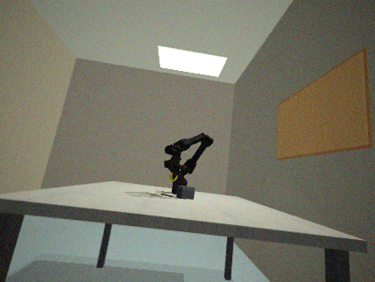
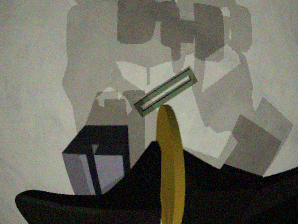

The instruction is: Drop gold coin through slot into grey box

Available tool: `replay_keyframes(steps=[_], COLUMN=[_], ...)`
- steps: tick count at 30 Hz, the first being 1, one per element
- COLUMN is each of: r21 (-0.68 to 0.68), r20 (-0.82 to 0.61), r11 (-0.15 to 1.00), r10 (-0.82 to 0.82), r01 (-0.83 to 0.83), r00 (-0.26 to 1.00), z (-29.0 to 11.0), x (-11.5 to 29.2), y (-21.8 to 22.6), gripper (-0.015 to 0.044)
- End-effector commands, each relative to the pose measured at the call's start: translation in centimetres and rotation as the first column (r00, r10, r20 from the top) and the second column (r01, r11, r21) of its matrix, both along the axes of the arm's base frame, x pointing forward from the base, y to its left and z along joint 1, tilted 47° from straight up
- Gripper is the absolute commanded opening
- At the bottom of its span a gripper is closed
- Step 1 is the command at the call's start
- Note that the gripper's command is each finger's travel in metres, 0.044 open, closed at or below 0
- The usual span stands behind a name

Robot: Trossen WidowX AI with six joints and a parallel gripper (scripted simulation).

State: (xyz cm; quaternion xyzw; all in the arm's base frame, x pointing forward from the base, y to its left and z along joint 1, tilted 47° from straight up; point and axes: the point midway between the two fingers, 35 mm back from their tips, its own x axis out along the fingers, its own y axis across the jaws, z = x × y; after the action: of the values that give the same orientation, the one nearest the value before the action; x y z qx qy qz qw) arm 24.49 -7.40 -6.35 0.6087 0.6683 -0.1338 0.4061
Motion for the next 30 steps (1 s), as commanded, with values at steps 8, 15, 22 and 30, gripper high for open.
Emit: replay_keyframes(steps=[8, 15, 22, 30], r21=[0.005, 0.006, 0.010, 0.016], r20=[-0.005, -0.005, -0.005, -0.004], r11=[1.000, 1.000, 1.000, 1.000], r10=[-0.006, -0.006, -0.006, -0.004], r01=[0.006, 0.006, 0.006, 0.004], r00=[1.000, 1.000, 1.000, 1.000], z=[1.9, 3.1, 4.3, 5.7], x=[1.0, 1.5, 2.0, 2.4], y=[1.8, 2.9, 4.2, 5.6], gripper=[0.0000, 0.0000, 0.0000, 0.0000])
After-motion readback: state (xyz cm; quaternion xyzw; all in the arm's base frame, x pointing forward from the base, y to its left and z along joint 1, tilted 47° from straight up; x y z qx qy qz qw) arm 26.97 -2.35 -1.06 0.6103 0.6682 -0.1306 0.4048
